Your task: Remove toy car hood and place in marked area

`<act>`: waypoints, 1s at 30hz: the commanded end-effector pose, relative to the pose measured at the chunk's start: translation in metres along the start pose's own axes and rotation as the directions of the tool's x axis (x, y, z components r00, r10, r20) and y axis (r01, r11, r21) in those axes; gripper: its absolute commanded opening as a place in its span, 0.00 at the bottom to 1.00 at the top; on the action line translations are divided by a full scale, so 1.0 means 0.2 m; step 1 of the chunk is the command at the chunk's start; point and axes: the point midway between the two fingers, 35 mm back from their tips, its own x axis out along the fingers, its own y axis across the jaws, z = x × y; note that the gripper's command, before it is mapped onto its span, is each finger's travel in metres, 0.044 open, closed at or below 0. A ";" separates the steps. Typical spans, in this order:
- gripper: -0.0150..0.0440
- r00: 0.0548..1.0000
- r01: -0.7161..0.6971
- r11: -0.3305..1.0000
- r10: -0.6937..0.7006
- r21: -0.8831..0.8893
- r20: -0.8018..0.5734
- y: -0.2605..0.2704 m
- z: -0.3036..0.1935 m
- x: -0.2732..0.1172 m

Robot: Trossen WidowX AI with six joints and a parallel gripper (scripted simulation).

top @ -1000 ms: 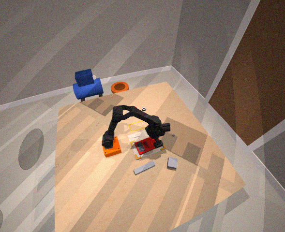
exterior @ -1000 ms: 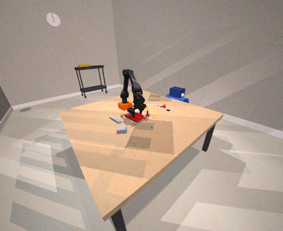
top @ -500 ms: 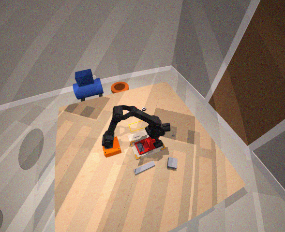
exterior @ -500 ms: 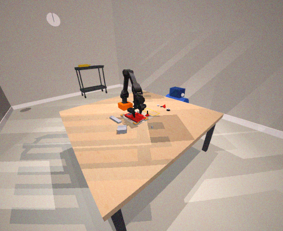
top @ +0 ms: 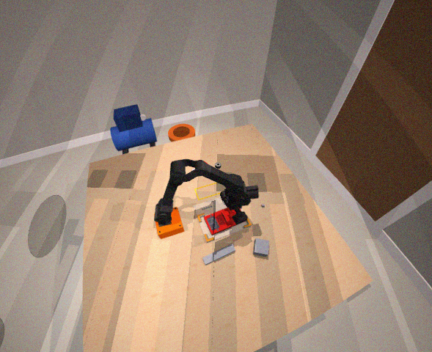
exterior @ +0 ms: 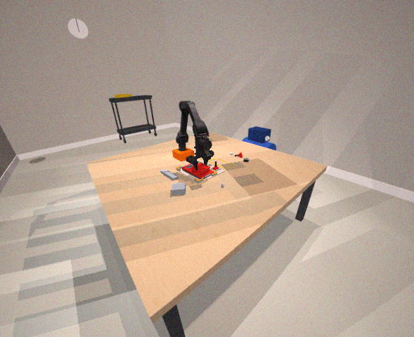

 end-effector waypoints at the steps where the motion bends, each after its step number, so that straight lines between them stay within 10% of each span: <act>1: 0.25 1.000 0.001 1.000 -0.001 -0.001 0.003 0.00 0.00 -0.02; 30: 0.25 1.000 0.001 1.000 -0.001 -0.001 0.003 0.00 0.00 -0.17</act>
